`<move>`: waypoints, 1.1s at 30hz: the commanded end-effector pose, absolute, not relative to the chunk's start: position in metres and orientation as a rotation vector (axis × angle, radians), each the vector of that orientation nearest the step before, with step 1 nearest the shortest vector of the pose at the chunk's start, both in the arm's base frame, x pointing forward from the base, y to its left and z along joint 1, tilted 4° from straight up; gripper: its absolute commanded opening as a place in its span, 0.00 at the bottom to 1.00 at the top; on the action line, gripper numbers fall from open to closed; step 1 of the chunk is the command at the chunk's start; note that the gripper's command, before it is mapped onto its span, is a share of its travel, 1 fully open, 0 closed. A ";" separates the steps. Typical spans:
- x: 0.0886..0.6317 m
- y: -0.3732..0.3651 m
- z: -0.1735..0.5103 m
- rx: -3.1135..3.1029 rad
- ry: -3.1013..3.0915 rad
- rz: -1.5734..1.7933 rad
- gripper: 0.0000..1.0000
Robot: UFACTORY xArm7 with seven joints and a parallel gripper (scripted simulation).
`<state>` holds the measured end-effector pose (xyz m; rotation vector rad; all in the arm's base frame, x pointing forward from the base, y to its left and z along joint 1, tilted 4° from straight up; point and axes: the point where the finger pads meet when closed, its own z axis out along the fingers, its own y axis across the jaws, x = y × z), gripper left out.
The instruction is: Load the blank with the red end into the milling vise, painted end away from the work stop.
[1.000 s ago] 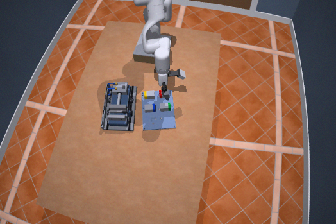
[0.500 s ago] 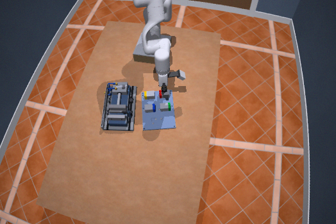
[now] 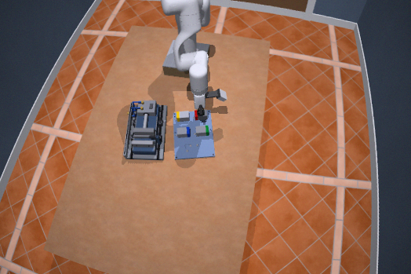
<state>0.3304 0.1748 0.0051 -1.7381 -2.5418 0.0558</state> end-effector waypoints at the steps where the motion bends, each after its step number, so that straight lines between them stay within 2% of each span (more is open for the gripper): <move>1: 0.330 0.175 -0.012 -1.739 -2.542 0.055 0.70; 6: 0.328 0.175 -0.034 -1.739 -2.542 0.055 0.70; 33: 0.328 0.175 -0.041 -1.739 -2.542 0.055 0.70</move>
